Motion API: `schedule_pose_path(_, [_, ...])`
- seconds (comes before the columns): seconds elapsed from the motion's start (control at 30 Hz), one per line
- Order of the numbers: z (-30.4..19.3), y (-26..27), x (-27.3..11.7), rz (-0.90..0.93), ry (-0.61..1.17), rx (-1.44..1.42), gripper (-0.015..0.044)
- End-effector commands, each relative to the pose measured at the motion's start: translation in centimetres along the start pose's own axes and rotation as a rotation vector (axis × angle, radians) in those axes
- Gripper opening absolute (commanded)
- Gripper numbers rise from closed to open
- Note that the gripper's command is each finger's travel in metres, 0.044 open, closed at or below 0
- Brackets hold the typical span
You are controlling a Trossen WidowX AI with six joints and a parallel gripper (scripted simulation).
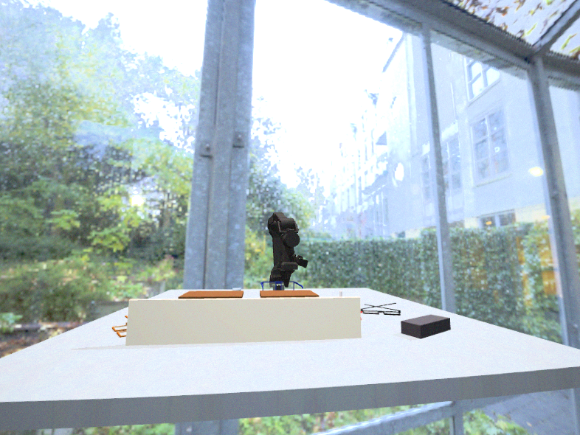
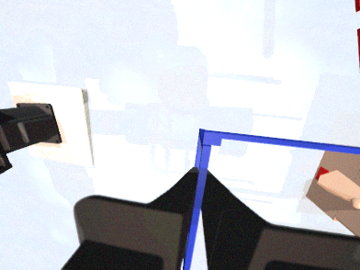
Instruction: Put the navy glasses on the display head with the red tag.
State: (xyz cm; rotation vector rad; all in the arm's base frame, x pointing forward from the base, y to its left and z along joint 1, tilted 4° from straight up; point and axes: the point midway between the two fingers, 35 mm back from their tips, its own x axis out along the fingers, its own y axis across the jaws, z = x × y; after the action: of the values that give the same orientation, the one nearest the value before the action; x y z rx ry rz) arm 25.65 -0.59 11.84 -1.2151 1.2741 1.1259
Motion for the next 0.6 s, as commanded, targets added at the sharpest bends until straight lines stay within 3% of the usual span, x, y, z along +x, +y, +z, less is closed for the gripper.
schedule_pose_path(0.0, [0.0, 0.1, 0.5, 0.005, -0.006, -0.005, 0.0000])
schedule_pose_path(0.57, [0.1, 0.1, 2.4, 0.005, -0.006, -0.005, 0.0000])
